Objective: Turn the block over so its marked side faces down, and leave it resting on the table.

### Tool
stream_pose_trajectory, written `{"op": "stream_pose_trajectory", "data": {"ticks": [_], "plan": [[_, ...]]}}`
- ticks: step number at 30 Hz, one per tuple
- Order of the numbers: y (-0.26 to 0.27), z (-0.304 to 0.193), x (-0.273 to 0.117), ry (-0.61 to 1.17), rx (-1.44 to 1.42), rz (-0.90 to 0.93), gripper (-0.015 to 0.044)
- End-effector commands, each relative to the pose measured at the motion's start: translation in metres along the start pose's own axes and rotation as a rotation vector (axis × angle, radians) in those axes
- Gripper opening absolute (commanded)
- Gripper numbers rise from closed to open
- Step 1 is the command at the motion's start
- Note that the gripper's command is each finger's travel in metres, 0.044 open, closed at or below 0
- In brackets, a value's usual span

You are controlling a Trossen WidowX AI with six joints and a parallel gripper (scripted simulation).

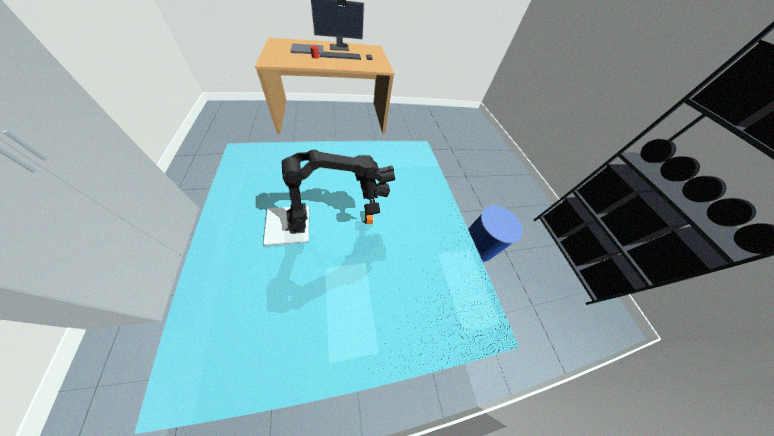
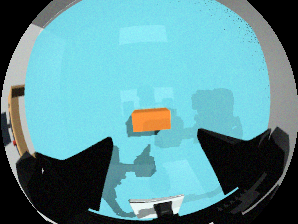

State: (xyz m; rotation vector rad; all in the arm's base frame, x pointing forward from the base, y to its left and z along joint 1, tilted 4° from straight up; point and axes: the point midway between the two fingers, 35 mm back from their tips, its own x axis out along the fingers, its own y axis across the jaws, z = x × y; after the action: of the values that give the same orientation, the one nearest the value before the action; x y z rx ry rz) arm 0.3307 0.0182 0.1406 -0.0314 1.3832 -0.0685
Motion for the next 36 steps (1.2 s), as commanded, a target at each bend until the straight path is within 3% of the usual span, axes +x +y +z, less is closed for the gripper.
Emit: {"op": "stream_pose_trajectory", "data": {"ticks": [1, 6, 10, 36], "plan": [[0.0, 0.004, -0.002, 0.115, 0.01, 0.005, 0.044], [0.0, 0.004, 0.0, 0.115, 0.01, 0.005, 0.044], [0.0, 0.0, 0.031, 0.115, 0.01, 0.005, 0.044], [0.0, -0.005, 0.071, 0.116, 0.01, 0.004, 0.044]]}}
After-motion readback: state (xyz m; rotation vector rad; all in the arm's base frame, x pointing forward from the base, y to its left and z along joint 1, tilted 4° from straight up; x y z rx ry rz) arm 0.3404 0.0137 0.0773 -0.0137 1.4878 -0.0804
